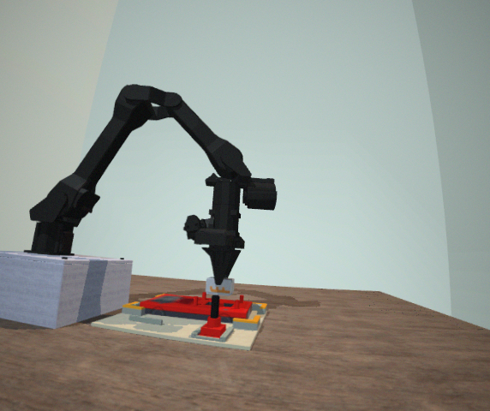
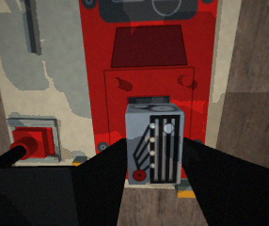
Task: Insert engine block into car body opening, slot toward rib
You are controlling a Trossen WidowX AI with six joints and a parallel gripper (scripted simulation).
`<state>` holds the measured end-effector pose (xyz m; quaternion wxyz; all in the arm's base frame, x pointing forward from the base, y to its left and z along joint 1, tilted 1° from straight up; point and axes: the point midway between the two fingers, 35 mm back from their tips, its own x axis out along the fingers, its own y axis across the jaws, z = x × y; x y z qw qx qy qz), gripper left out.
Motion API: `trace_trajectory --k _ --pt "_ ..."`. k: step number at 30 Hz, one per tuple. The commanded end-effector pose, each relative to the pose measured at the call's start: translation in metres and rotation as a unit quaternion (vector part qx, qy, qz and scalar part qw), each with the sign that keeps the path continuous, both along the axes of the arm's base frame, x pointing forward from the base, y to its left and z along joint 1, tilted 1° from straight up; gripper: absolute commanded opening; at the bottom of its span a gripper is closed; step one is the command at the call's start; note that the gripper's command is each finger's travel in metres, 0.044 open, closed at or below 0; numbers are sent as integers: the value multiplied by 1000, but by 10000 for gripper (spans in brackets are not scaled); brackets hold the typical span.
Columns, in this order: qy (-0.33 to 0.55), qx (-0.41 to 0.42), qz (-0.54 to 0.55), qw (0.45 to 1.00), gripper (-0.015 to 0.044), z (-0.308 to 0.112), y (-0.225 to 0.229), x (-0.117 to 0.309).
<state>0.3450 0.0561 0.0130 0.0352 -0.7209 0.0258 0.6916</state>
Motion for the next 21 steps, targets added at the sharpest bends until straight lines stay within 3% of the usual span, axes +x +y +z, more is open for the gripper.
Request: trace_trajectory --k 1,21 --pt "-1 0 39 999 159 0 1 0" --pt "-1 1 4 1000 159 0 1 0"
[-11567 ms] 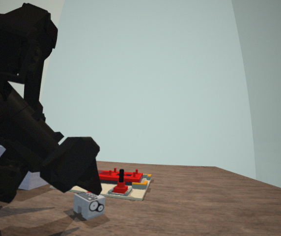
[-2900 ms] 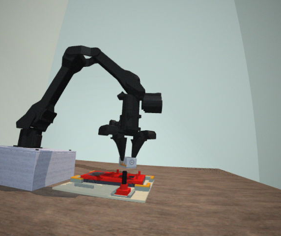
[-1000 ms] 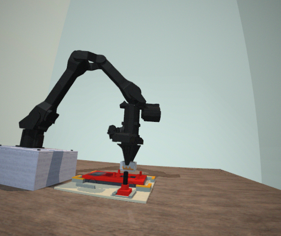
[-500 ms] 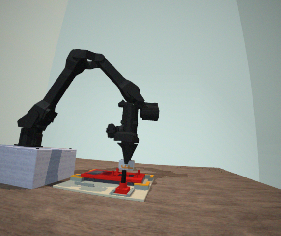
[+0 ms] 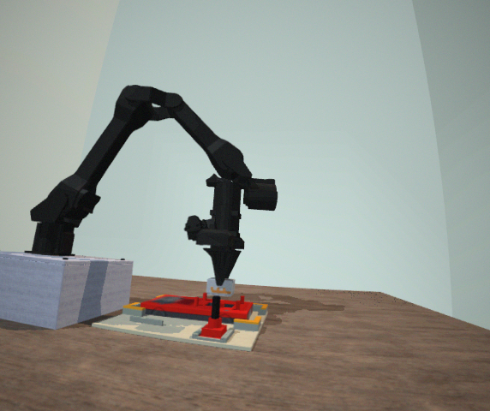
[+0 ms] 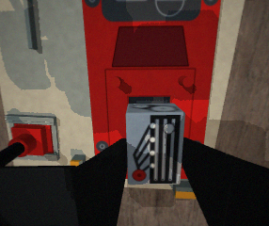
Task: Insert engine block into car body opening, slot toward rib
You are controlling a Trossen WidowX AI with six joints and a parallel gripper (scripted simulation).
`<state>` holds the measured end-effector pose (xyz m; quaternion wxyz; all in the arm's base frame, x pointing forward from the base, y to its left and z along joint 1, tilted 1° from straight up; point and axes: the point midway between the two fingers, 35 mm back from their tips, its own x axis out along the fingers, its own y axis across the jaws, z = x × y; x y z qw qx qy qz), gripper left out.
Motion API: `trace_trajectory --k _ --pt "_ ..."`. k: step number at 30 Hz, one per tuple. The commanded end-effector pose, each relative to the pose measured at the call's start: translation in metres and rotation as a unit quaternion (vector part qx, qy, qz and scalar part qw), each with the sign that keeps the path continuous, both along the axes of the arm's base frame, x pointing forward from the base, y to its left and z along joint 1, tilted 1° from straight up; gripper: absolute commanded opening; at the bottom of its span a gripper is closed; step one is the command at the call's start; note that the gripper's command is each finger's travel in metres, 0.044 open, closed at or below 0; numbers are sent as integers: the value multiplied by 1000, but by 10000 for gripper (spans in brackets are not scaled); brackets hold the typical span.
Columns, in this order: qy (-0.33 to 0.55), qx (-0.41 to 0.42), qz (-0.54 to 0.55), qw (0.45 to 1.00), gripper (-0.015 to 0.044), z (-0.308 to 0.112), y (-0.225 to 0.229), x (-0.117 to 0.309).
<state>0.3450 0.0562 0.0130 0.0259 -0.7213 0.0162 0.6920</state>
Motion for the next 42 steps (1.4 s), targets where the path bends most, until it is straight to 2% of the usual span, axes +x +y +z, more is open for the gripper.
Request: trace_trajectory --k 1,8,19,29,42 --pt "-1 2 -9 1000 159 0 0 0" --pt "0 4 -64 998 159 -1 0 0" --pt "-1 0 31 1000 159 -3 0 0" --pt "-1 2 -17 1000 159 -6 1 1" --pt "-1 1 -2 1000 159 -9 1 1"
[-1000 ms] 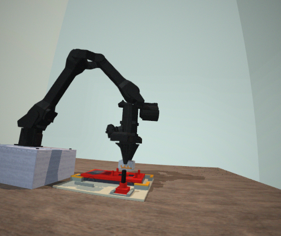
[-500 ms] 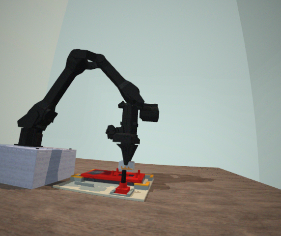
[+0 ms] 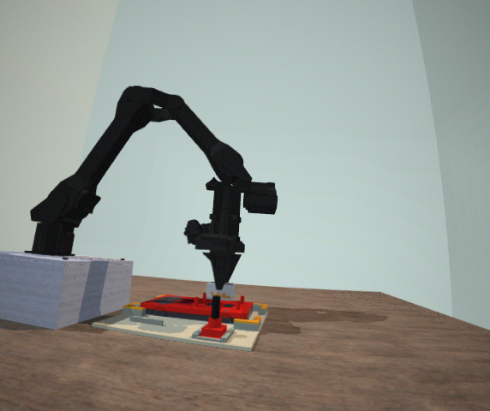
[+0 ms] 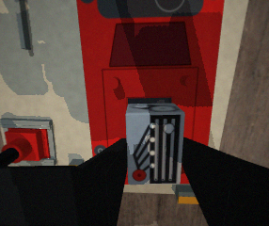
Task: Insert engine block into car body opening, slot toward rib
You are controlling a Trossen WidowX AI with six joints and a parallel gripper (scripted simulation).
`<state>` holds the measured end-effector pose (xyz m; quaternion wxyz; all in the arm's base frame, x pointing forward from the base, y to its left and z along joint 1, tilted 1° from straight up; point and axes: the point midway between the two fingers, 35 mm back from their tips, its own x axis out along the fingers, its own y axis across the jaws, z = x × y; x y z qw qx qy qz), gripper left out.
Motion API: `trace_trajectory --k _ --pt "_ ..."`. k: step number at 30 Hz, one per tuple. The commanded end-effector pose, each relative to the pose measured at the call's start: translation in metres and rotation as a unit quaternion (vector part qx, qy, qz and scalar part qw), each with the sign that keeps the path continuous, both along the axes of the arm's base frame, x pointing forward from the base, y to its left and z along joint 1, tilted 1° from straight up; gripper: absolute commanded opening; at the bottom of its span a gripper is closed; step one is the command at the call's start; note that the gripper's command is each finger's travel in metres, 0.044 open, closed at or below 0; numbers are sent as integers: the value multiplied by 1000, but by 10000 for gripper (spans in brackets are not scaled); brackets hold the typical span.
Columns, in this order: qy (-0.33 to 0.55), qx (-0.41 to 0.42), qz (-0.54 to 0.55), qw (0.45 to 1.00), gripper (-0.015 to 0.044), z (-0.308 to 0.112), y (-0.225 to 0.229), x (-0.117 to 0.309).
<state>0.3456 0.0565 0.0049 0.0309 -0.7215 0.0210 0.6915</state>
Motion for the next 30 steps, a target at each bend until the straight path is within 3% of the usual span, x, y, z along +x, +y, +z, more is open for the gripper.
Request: trace_trajectory --k 1,30 --pt "0 1 5 1000 159 -1 1 0" --pt "0 1 -1 1000 159 -9 1 1"
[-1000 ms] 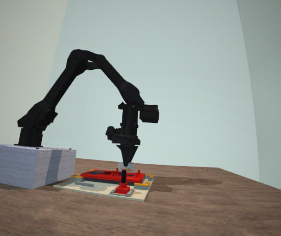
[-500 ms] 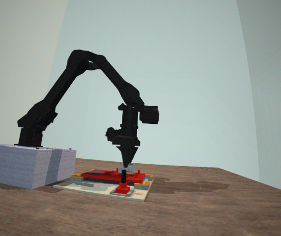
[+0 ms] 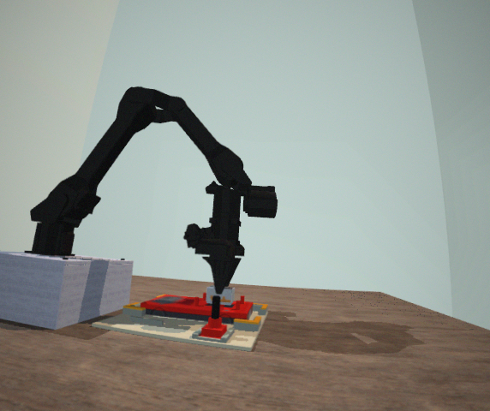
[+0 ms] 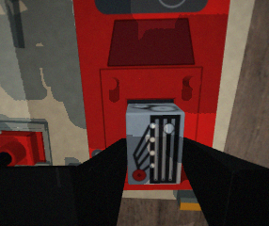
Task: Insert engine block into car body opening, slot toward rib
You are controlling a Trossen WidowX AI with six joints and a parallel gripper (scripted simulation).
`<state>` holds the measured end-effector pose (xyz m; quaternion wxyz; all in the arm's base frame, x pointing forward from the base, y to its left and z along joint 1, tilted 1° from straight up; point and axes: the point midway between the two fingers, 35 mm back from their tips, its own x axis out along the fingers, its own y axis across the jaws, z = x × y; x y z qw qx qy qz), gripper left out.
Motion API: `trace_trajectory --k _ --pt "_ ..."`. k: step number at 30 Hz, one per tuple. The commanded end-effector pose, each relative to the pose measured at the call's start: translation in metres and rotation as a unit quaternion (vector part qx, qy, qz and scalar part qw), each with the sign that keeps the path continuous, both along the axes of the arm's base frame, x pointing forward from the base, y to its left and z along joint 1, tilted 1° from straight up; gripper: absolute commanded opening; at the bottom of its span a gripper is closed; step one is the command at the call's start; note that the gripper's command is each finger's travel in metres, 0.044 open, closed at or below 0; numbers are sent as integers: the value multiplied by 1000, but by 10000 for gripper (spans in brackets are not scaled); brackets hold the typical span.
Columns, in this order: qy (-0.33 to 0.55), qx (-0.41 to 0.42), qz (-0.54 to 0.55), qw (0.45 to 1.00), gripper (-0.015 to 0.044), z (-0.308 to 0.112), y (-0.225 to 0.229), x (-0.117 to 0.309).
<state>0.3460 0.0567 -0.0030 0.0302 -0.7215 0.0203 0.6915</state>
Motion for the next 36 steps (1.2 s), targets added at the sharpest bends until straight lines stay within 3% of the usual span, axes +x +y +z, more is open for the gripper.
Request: trace_trajectory --k 1,29,36 --pt "0 1 -1 1000 159 -1 0 0" --pt "0 1 1 1000 159 -9 1 0" --pt "0 0 0 1000 342 -8 0 0"
